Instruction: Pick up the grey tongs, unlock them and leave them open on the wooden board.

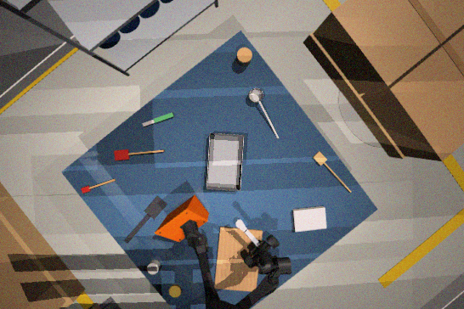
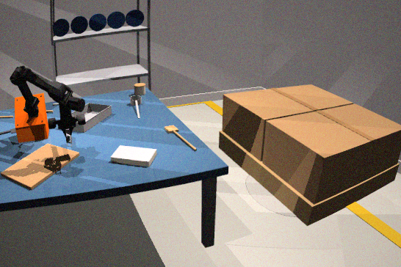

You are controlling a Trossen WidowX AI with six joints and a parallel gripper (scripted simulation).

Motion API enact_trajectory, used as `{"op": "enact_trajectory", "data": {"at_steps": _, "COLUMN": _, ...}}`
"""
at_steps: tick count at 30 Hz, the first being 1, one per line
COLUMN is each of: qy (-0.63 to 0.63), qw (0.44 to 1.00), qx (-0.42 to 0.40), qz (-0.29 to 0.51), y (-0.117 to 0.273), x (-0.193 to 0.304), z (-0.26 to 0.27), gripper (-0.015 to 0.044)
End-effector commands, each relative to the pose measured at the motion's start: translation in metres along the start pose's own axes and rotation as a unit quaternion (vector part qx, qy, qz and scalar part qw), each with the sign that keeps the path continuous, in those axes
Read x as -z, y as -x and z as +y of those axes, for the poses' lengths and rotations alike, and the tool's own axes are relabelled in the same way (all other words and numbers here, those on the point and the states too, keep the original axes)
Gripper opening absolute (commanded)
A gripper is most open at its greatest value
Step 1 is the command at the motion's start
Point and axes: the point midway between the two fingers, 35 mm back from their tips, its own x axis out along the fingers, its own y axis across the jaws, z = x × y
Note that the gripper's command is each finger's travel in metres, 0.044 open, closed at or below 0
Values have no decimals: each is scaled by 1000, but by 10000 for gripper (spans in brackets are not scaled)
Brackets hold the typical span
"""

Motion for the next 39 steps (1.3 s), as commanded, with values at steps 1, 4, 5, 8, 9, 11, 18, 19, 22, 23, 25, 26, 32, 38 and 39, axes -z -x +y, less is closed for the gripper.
{"op": "enact_trajectory", "data": {"at_steps": 1, "qy": -12, "qw": 1000, "qx": -6, "qz": 3, "y": 1, "x": -9, "z": -15, "gripper": -150}}
{"op": "enact_trajectory", "data": {"at_steps": 4, "qy": -24, "qw": 1000, "qx": -9, "qz": 4, "y": 1, "x": -16, "z": -28, "gripper": -150}}
{"op": "enact_trajectory", "data": {"at_steps": 5, "qy": -27, "qw": 1000, "qx": -9, "qz": 5, "y": 1, "x": -18, "z": -33, "gripper": -150}}
{"op": "enact_trajectory", "data": {"at_steps": 8, "qy": -38, "qw": 999, "qx": -11, "qz": 4, "y": 2, "x": -24, "z": -45, "gripper": -150}}
{"op": "enact_trajectory", "data": {"at_steps": 9, "qy": -41, "qw": 999, "qx": -12, "qz": 3, "y": 2, "x": -26, "z": -49, "gripper": -150}}
{"op": "enact_trajectory", "data": {"at_steps": 11, "qy": -48, "qw": 999, "qx": -14, "qz": 2, "y": 3, "x": -29, "z": -58, "gripper": -150}}
{"op": "enact_trajectory", "data": {"at_steps": 18, "qy": -71, "qw": 997, "qx": -19, "qz": -6, "y": 8, "x": -40, "z": -87, "gripper": -150}}
{"op": "enact_trajectory", "data": {"at_steps": 19, "qy": -74, "qw": 997, "qx": -20, "qz": -7, "y": 8, "x": -41, "z": -91, "gripper": -150}}
{"op": "enact_trajectory", "data": {"at_steps": 22, "qy": -83, "qw": 996, "qx": -21, "qz": -13, "y": 11, "x": -45, "z": -103, "gripper": -150}}
{"op": "enact_trajectory", "data": {"at_steps": 23, "qy": -86, "qw": 996, "qx": -22, "qz": -15, "y": 12, "x": -46, "z": -107, "gripper": -150}}
{"op": "enact_trajectory", "data": {"at_steps": 25, "qy": -92, "qw": 995, "qx": -22, "qz": -19, "y": 14, "x": -48, "z": -116, "gripper": -150}}
{"op": "enact_trajectory", "data": {"at_steps": 26, "qy": -95, "qw": 995, "qx": -23, "qz": -21, "y": 15, "x": -49, "z": -120, "gripper": -150}}
{"op": "enact_trajectory", "data": {"at_steps": 32, "qy": -109, "qw": 993, "qx": -24, "qz": -37, "y": 23, "x": -53, "z": -143, "gripper": -150}}
{"op": "enact_trajectory", "data": {"at_steps": 38, "qy": -122, "qw": 991, "qx": -22, "qz": -57, "y": 33, "x": -55, "z": -166, "gripper": -150}}
{"op": "enact_trajectory", "data": {"at_steps": 39, "qy": -124, "qw": 990, "qx": -22, "qz": -60, "y": 34, "x": -55, "z": -170, "gripper": -150}}
